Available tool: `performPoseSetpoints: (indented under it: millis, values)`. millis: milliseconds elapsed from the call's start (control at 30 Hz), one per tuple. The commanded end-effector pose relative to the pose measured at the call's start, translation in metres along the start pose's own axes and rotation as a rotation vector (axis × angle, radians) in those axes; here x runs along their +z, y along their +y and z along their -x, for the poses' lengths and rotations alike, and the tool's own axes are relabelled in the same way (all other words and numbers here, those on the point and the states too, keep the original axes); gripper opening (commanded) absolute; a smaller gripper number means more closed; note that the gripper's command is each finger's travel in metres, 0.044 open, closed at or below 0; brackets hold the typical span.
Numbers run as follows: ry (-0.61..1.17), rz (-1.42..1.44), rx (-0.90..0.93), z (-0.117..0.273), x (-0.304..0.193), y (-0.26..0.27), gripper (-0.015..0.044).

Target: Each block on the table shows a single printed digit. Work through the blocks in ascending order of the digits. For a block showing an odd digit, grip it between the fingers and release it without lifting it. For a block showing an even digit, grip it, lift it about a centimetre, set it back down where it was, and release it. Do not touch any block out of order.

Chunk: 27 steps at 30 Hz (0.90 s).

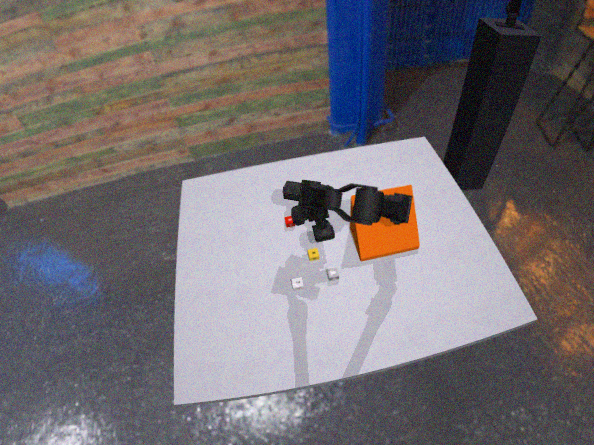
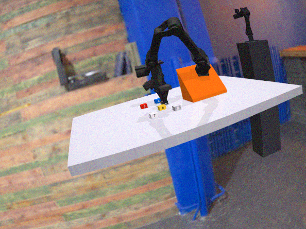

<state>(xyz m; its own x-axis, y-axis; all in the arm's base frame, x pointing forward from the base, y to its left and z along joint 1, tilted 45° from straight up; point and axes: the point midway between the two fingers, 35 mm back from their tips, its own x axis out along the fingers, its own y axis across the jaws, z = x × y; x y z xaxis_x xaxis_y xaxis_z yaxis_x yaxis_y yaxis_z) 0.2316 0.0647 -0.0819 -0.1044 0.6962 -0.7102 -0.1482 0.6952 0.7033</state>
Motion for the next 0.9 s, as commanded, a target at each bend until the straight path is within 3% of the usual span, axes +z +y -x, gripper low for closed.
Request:
performPoseSetpoints:
  millis: [0, 867]
  values:
    - [0.000, -0.006, 0.005, -0.001, 0.000, 0.000, 0.0120]
    - [0.000, -0.006, 0.004, 0.014, 0.000, 0.000, 0.0120]
